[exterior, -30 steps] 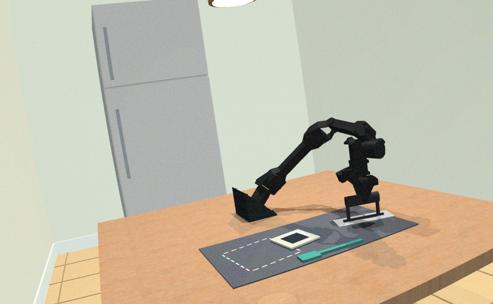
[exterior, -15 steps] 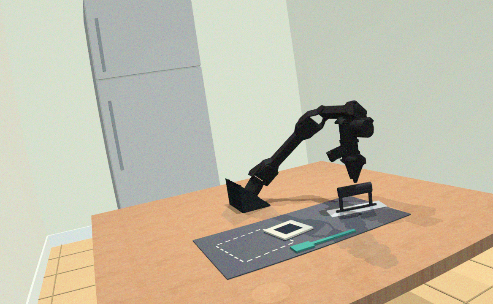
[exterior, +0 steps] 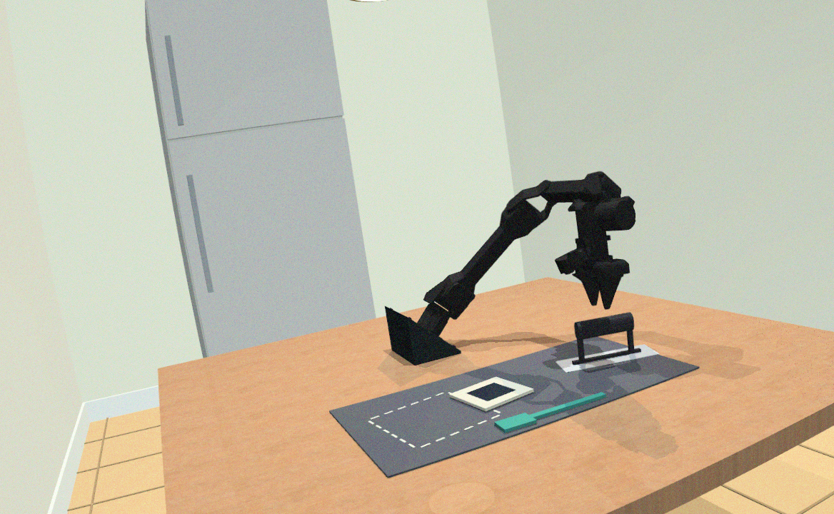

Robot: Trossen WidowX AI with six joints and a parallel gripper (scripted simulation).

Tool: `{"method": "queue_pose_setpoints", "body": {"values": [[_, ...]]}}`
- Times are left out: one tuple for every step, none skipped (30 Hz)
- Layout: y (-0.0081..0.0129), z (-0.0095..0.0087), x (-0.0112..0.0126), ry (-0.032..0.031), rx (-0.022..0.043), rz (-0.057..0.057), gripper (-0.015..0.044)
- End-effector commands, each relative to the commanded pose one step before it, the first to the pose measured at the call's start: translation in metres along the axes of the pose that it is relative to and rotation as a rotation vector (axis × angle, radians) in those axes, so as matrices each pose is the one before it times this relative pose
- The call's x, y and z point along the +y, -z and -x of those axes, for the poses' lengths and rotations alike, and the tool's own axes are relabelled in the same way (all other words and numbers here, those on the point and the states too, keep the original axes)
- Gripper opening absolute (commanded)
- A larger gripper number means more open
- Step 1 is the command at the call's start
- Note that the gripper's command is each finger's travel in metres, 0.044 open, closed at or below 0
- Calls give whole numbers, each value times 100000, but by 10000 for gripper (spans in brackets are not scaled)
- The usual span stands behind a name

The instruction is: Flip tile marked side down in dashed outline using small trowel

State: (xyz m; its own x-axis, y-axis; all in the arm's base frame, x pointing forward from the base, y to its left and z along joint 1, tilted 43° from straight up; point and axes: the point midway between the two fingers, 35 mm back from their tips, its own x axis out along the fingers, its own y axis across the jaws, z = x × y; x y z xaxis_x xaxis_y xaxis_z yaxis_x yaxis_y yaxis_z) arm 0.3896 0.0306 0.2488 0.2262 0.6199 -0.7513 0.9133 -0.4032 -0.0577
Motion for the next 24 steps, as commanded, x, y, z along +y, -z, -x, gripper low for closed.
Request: {"method": "queue_pose_setpoints", "body": {"values": [[-18, -269, -238, -2659, -2456, 15085, 300], [22, -66, -55, -540, -500, 3346, 300], [24, -65, -54, -532, -510, 3343, 300], [26, -64, -54, -525, -519, 3339, 300], [28, -63, -53, -517, -528, 3336, 300], [30, -61, -52, -509, -537, 3332, 300], [32, -60, -52, -501, -546, 3328, 300], [34, -59, -51, -493, -555, 3325, 300], [9, -44, -29, -559, -677, 3269, 300], [10, -43, -28, -548, -688, 3264, 300], [11, -42, -27, -538, -698, 3259, 300], [13, -40, -27, -527, -709, 3254, 300], [14, -39, -26, -516, -719, 3248, 300], [15, -40, -27, -494, -726, 3242, 300], [16, -41, -28, -470, -732, 3236, 300], [17, -42, -28, -448, -738, 3230, 300], [18, -41, -28, -436, -747, 3225, 300], [20, -39, -27, -424, -756, 3220, 300], [82, -37, -25, -368, -762, 3213, 300], [82, -35, -22, -358, -767, 3202, 300], [76, -35, -21, -343, -766, 3184, 300], [68, -36, -21, -325, -763, 3161, 300], [63, -36, -21, -309, -763, 3144, 300], [64, -35, -19, -298, -769, 3139, 300]]}}
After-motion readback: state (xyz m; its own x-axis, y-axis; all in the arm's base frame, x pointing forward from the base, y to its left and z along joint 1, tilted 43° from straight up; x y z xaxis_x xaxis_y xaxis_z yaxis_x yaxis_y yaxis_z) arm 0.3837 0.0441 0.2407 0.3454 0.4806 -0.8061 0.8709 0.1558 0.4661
